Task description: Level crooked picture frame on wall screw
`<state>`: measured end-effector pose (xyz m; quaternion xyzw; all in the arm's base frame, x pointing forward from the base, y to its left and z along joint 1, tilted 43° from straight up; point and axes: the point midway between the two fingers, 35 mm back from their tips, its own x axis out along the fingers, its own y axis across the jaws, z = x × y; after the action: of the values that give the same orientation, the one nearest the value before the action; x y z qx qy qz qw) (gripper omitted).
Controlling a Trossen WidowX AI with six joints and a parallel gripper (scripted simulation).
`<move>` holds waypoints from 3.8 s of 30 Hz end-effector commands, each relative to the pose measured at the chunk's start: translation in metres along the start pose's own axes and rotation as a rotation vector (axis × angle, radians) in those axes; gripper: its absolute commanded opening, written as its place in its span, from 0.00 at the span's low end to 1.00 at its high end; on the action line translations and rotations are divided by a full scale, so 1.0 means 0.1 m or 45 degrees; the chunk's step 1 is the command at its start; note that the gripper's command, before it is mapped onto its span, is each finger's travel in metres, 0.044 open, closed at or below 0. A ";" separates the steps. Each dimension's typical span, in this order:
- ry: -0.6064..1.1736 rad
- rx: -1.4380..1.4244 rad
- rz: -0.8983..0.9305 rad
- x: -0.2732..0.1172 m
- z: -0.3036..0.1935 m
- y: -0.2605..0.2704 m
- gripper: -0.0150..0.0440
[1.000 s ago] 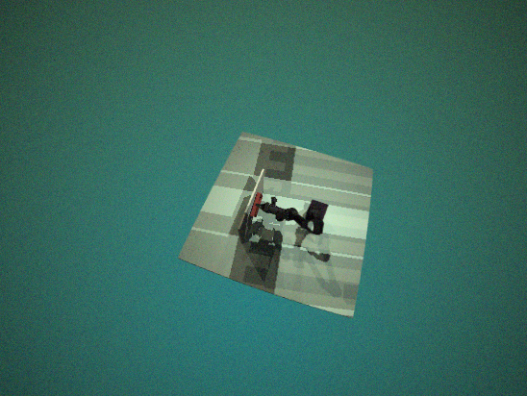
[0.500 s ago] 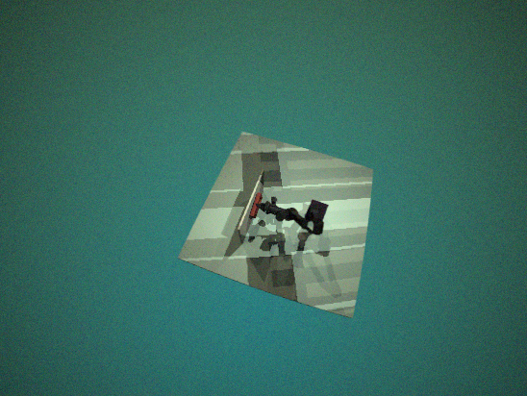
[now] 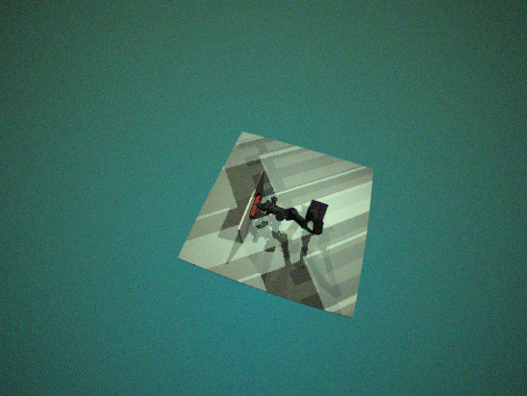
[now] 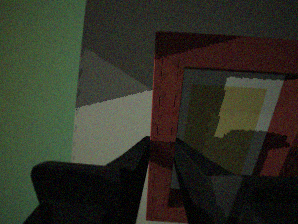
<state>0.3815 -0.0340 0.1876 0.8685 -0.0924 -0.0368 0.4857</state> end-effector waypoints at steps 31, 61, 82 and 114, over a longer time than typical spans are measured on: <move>0.006 0.215 0.001 0.00 0.01 -0.01 0.25; 0.000 0.121 0.003 -0.31 -0.06 0.03 0.69; -0.002 -0.224 0.008 -1.23 -0.12 0.19 0.69; -0.009 -0.250 0.001 -1.80 -0.01 0.36 0.69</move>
<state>0.2015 -0.0153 0.2130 0.8178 -0.0883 -0.0471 0.5667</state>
